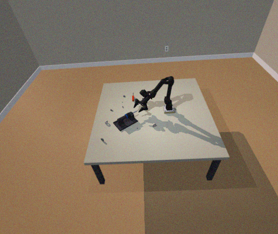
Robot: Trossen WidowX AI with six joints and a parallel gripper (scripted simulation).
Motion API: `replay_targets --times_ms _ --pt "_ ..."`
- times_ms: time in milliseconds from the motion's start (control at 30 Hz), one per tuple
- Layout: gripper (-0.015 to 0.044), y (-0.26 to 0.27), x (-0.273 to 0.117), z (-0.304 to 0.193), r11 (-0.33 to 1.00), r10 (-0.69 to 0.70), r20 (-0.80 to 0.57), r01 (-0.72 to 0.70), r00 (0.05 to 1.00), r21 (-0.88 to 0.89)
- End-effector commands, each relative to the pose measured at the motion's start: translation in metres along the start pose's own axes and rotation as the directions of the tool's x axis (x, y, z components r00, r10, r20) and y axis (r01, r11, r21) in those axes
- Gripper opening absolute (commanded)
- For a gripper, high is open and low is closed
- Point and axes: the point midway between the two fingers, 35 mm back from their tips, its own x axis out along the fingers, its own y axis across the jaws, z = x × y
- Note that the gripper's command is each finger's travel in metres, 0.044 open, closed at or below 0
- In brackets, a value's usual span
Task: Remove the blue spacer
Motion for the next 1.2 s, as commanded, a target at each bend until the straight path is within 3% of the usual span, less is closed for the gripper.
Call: replay_targets --times_ms 0,1167 --pt "0.044 -0.0004 0.0011 0.0005 1.0 -0.005 0.0 0.005 1.0 0.011" --pt "0.044 -0.0003 -0.0061 0.0048 1.0 -0.005 0.001 0.005 1.0 0.011"
